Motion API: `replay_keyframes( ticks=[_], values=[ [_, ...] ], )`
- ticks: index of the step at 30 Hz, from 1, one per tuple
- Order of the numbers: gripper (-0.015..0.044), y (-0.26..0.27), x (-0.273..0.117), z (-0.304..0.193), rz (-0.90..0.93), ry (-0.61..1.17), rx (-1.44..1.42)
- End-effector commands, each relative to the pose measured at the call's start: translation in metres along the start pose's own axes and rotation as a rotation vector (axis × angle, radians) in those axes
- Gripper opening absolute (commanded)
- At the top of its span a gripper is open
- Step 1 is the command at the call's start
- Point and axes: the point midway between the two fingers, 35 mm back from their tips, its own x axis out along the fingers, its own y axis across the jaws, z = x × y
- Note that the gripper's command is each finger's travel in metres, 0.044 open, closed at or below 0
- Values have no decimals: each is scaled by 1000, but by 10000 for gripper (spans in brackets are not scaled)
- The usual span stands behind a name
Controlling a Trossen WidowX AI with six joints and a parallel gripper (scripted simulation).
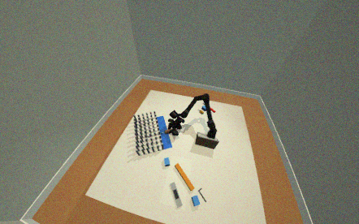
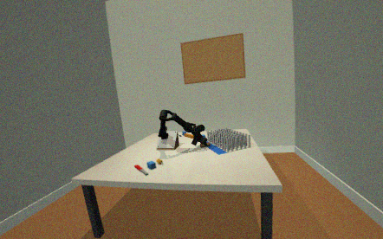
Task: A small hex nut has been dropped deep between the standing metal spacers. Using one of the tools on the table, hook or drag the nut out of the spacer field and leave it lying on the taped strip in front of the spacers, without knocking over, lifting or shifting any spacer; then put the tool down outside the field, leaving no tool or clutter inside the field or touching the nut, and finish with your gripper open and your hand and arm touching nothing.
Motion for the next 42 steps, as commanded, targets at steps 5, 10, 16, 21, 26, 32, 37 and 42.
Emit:
replay_keyframes(
  ticks=[5, 10, 16, 21, 26, 32, 37, 42],
  values=[
    [0, -3, -2, 3, -5, 8, -5],
    [0, -4, -3, 5, -5, 8, -5],
    [0, -5, -4, 7, -5, 8, -5],
    [0, -6, -6, 10, -5, 8, -5],
    [0, -7, -7, 12, -5, 8, -5],
    [0, -8, -9, 15, -5, 8, -5],
    [0, -8, -11, 18, -5, 8, -5],
    [0, -9, -13, 21, -5, 7, -5]
  ],
)
